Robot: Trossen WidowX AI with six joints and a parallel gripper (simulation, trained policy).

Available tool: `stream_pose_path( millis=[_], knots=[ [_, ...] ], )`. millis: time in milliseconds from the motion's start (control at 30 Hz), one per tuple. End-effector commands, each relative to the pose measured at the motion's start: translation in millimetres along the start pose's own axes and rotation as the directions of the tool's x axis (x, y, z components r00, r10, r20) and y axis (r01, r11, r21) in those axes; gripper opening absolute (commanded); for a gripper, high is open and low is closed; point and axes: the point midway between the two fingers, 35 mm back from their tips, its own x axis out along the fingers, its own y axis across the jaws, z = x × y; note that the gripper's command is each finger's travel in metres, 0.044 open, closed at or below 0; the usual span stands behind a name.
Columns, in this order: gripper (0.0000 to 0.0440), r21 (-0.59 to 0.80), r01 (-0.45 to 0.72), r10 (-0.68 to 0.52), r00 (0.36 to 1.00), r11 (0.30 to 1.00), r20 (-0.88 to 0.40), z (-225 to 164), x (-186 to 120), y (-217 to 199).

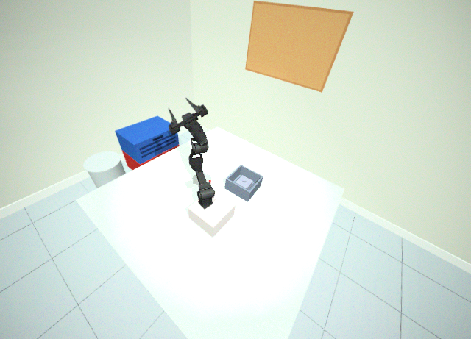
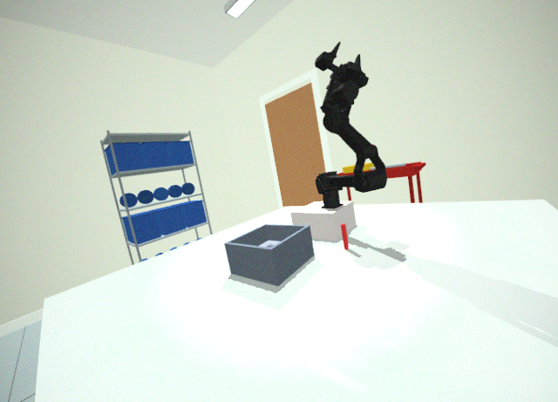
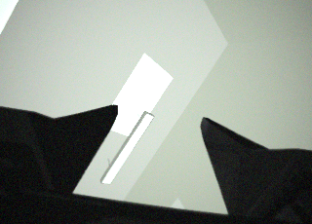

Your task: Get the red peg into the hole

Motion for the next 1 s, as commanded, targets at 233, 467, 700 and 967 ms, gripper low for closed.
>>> stream_pose_path(
  millis=[233,467,700,967],
  knots=[
    [0.044,0.01,-0.019,0.021,0.967,1.0,-0.255,-69.2,2.6,-2.8],
    [0.044,0.068,-0.017,0.047,0.88,0.998,-0.473,-132.7,-9.6,0.1],
    [0.044,0.122,-0.012,0.09,0.743,0.992,-0.663,-190.3,-35.9,9.9],
    [0.044,0.175,-0.01,0.153,0.537,0.985,-0.83,-244.8,-80.5,28.1]
  ],
)
